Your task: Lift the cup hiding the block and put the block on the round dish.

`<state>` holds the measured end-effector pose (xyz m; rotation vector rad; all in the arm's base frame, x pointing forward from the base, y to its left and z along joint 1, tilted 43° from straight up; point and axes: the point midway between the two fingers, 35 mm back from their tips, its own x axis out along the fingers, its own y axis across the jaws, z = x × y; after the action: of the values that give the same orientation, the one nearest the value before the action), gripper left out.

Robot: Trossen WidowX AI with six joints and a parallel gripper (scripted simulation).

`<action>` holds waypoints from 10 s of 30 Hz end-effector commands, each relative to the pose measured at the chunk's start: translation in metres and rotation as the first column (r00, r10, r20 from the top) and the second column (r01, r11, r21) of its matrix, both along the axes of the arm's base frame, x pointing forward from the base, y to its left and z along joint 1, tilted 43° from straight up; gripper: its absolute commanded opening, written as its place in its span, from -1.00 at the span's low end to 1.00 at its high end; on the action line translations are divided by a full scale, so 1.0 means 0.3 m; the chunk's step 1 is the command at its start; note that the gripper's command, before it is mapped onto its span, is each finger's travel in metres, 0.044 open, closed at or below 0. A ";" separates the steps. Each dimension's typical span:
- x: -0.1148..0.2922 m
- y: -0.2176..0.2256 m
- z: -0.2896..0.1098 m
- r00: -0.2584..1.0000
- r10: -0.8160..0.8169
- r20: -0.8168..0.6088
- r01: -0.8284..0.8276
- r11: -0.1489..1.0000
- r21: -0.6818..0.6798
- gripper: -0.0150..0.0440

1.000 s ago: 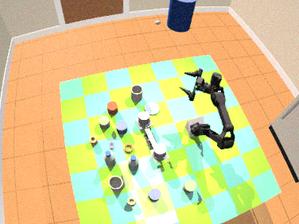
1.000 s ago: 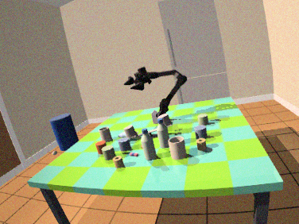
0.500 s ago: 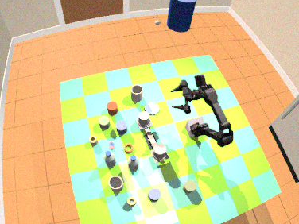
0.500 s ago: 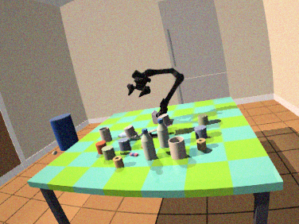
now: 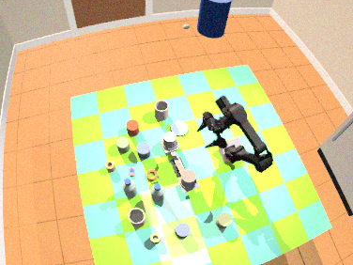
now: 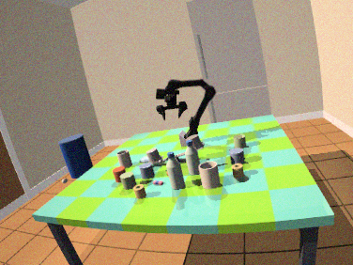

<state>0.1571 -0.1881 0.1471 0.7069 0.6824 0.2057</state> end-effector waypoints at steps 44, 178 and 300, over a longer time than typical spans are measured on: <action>0.324 -0.136 -0.376 0.430 0.027 -0.902 0.618 0.719 0.317 1.00; 0.442 -0.128 -0.538 0.119 -0.018 -0.993 0.808 0.583 0.086 -0.49; -0.153 -0.323 -0.859 0.091 -0.006 -0.996 0.803 0.592 0.070 -0.49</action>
<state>0.1434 -0.2906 -0.0875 1.7966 1.5888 -0.8059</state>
